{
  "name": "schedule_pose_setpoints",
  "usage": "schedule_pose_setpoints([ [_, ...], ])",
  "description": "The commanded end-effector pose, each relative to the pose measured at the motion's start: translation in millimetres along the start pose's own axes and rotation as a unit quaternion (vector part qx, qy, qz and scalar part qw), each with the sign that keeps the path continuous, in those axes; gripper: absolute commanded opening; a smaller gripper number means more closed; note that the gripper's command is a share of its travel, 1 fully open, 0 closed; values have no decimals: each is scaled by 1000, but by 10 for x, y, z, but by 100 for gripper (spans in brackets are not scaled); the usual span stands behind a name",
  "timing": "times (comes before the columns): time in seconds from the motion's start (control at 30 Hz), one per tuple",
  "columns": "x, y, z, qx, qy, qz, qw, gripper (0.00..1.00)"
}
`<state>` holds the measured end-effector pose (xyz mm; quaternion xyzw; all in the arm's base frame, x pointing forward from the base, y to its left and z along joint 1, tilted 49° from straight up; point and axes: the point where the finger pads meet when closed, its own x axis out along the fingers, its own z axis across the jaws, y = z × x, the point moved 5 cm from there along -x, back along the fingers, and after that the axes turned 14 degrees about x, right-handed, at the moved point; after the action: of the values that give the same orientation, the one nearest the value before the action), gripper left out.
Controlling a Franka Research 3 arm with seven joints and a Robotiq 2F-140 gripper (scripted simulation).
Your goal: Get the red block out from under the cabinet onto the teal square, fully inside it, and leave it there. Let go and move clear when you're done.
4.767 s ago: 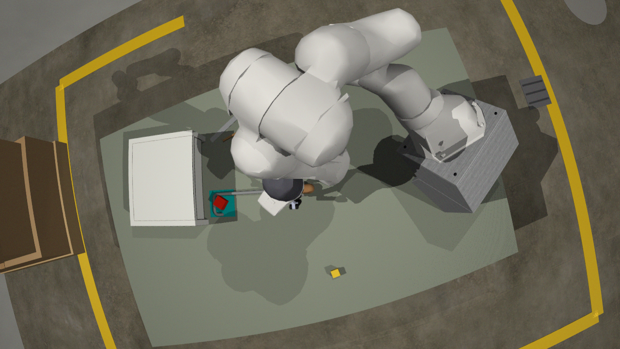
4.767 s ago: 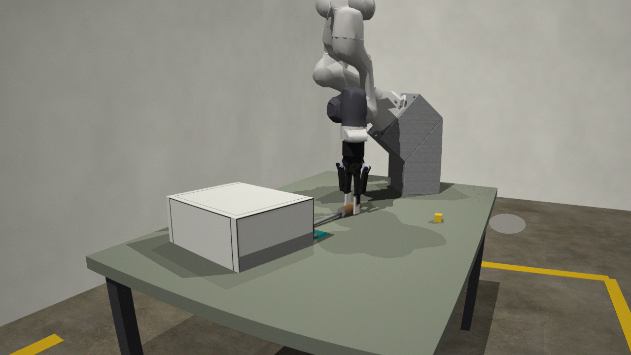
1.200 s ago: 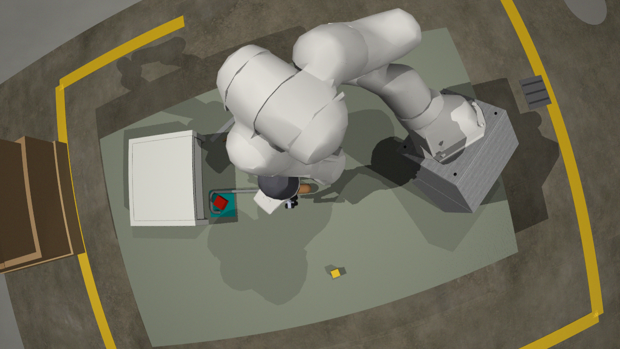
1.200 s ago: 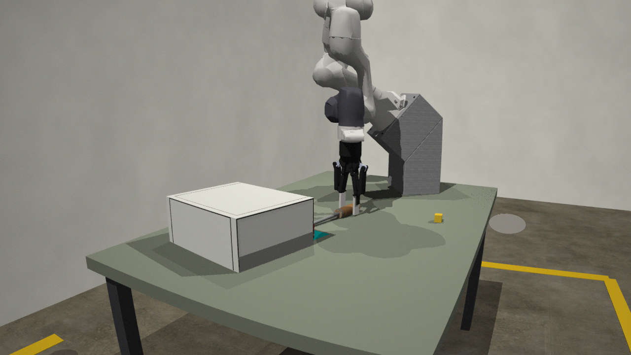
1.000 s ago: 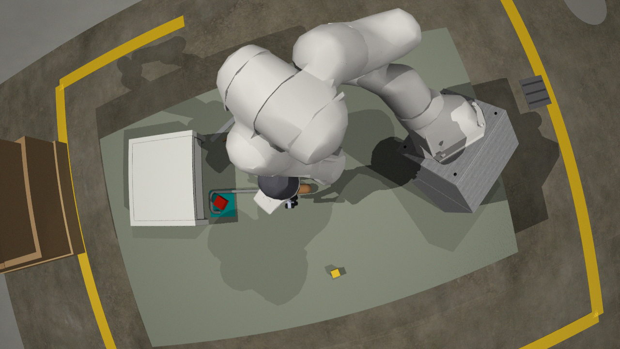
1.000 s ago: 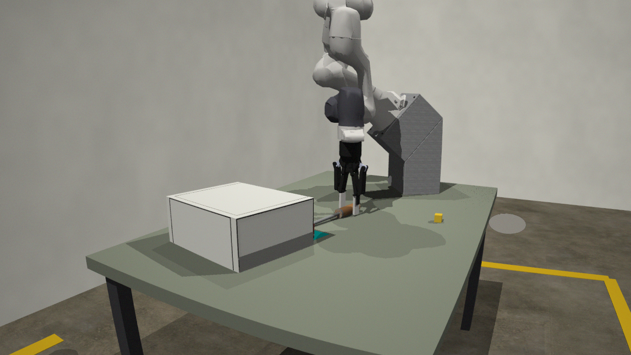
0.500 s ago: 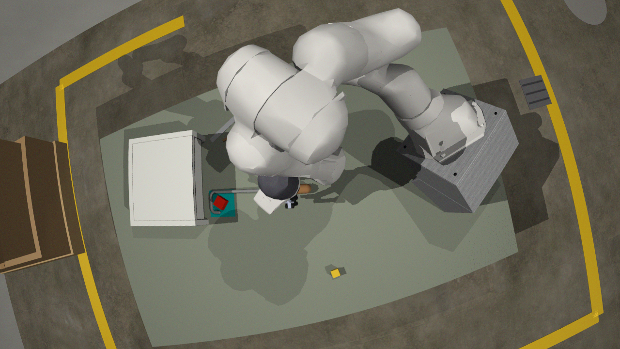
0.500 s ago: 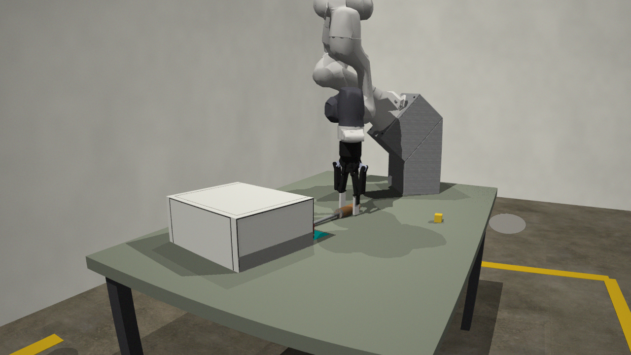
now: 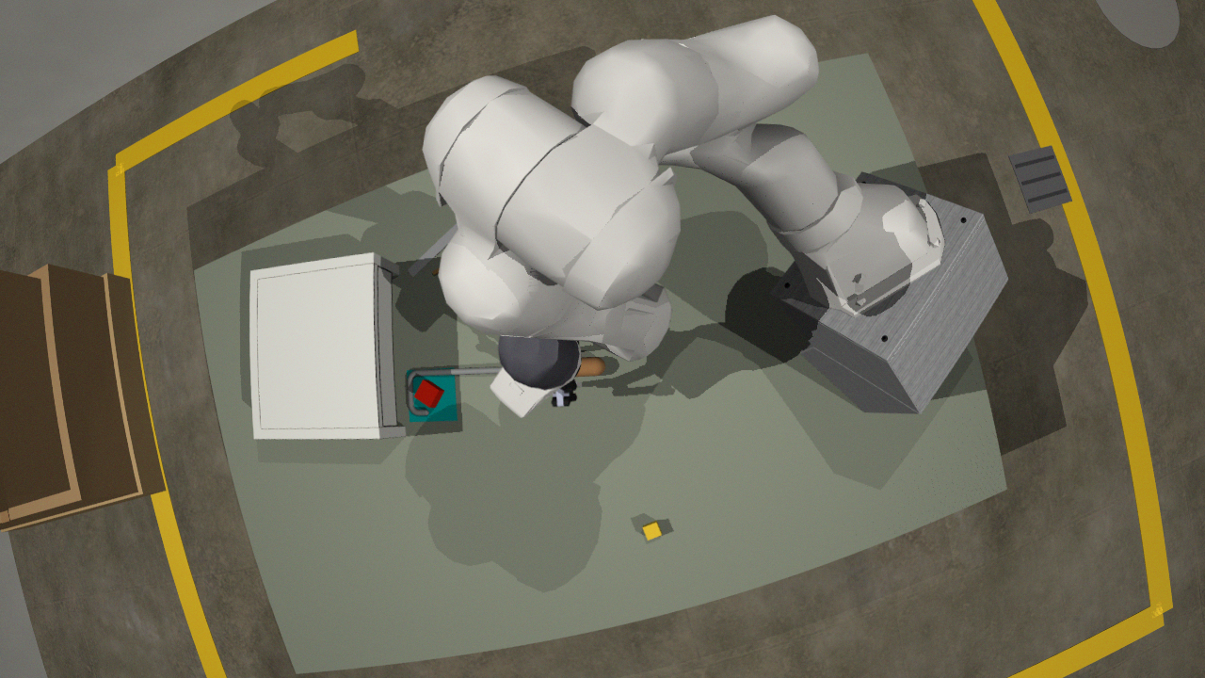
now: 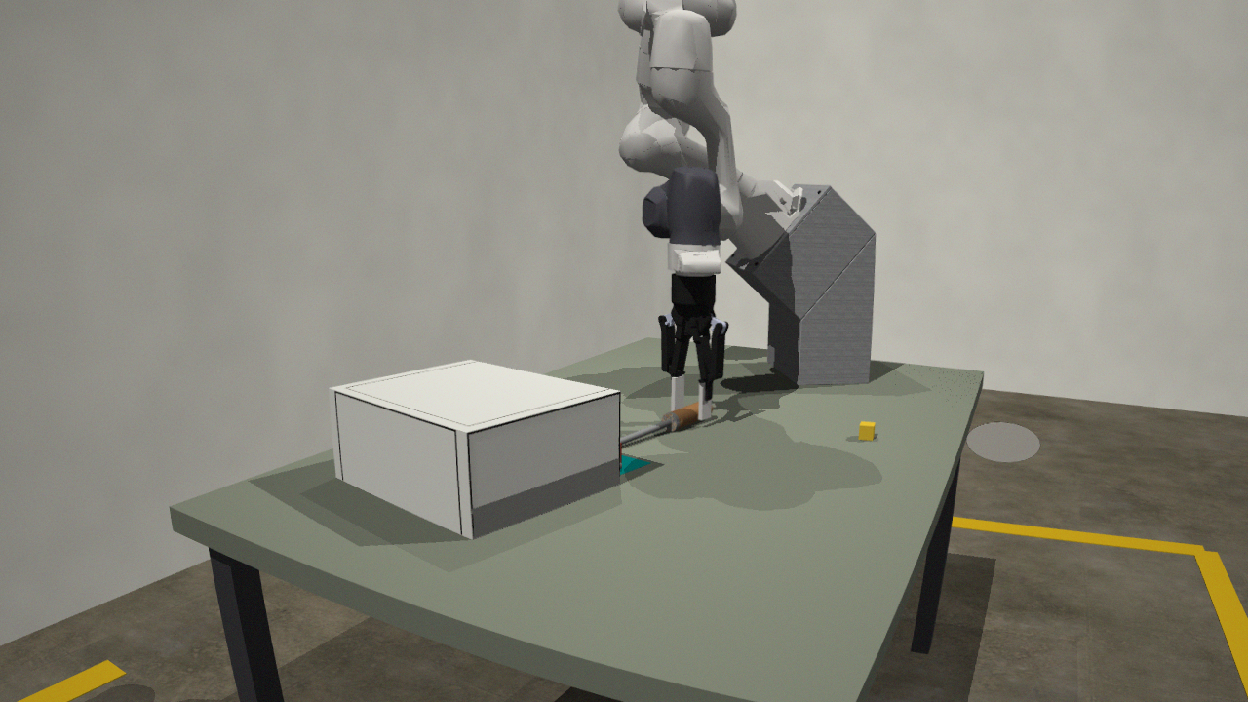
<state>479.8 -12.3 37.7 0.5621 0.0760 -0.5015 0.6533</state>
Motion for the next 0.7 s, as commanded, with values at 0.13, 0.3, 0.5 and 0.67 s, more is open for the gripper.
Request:
schedule_pose_setpoints([
  [0.13, -166, -7, 23, -4, -3, -1, 1000, 34],
  [0.3, -363, -6, 22, -4, -3, -1, 1000, 34],
  [0.5, -548, -6, 21, -4, -3, -1, 1000, 34],
  [0.67, -797, -5, 19, -4, -3, -1, 1000, 34],
])
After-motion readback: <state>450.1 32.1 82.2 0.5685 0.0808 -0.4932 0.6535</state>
